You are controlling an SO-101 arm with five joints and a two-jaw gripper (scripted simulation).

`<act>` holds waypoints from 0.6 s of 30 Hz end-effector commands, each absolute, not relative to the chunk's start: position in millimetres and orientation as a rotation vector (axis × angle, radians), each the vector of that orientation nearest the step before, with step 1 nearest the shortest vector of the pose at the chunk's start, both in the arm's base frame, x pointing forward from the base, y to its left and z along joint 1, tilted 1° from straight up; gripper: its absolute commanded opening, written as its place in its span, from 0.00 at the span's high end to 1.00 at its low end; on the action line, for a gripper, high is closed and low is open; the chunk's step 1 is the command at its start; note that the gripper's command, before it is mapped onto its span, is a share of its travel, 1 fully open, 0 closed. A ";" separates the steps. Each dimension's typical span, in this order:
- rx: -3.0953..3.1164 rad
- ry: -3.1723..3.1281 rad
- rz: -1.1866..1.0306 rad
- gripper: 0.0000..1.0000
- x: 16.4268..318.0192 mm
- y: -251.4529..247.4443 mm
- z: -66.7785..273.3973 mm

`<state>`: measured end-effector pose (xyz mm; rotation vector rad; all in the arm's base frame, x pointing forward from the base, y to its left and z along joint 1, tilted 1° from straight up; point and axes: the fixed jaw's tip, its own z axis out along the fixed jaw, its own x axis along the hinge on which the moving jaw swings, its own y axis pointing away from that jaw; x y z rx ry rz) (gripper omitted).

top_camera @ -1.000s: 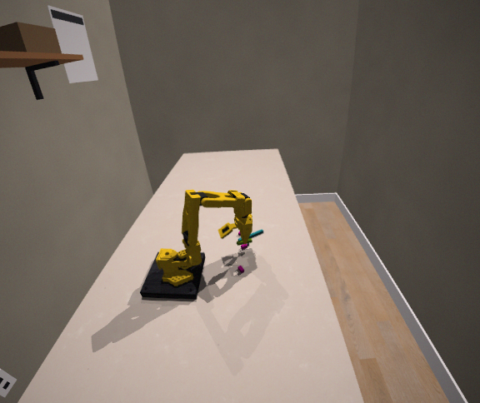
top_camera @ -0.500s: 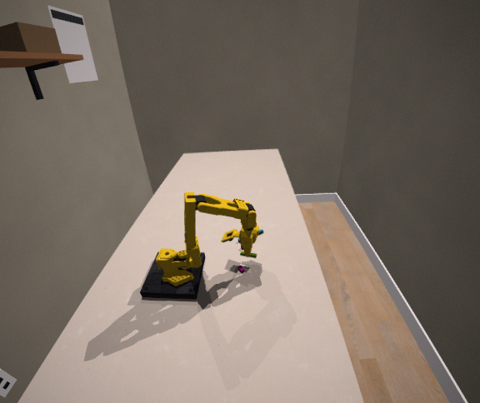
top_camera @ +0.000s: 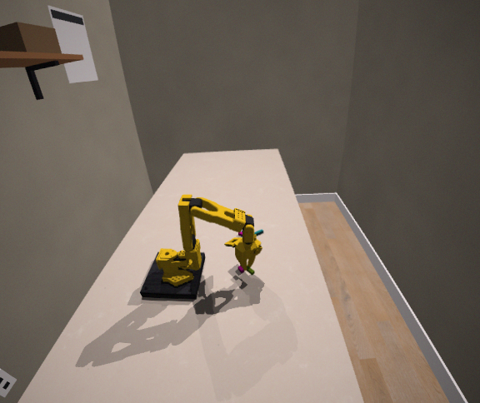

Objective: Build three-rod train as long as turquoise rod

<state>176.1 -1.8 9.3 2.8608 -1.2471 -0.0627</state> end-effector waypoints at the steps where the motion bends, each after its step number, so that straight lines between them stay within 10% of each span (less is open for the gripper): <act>1: 2.789 -1.420 -0.039 1.00 174.0 -12.4 10.5; 18: 2.762 -1.472 -0.039 1.00 172.8 -15.5 10.3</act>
